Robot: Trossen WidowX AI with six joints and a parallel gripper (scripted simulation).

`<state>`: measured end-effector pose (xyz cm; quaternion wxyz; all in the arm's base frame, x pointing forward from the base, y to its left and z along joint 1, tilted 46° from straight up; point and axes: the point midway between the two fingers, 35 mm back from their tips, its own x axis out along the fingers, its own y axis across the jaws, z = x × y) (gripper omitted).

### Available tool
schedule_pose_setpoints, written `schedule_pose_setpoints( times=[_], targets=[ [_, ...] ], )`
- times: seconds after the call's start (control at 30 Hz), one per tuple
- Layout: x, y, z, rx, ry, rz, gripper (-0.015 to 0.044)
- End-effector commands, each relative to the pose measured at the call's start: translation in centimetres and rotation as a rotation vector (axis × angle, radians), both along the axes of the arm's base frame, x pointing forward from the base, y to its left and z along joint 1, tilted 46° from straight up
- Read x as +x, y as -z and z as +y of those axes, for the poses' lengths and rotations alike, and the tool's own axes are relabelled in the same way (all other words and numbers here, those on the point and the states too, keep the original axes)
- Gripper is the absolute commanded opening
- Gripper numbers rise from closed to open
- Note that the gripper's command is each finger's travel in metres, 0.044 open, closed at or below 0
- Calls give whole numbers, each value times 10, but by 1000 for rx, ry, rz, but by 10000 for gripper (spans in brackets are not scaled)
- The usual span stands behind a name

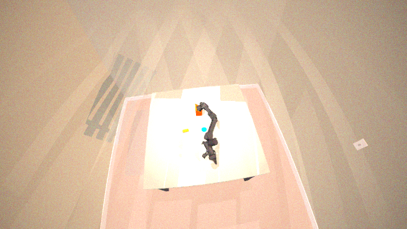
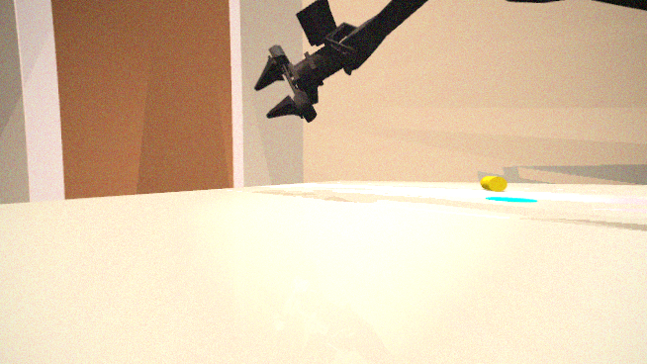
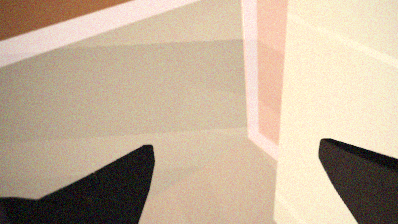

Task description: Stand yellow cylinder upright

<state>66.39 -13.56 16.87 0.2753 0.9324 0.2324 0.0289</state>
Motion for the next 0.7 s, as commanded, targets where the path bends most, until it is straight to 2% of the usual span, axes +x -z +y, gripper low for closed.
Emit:
schedule_pose_setpoints(
  times=[0.0, 0.1, 0.37, 0.67],
  targets=[
    [0, 1, -1, -3, 3, 3, 374],
    [-7, 20, -20, -49, 36, 46, 309],
    [-43, 85, -77, -202, 112, 210, 309],
    [-104, 152, -124, -353, 109, 408, 309]
  ],
)
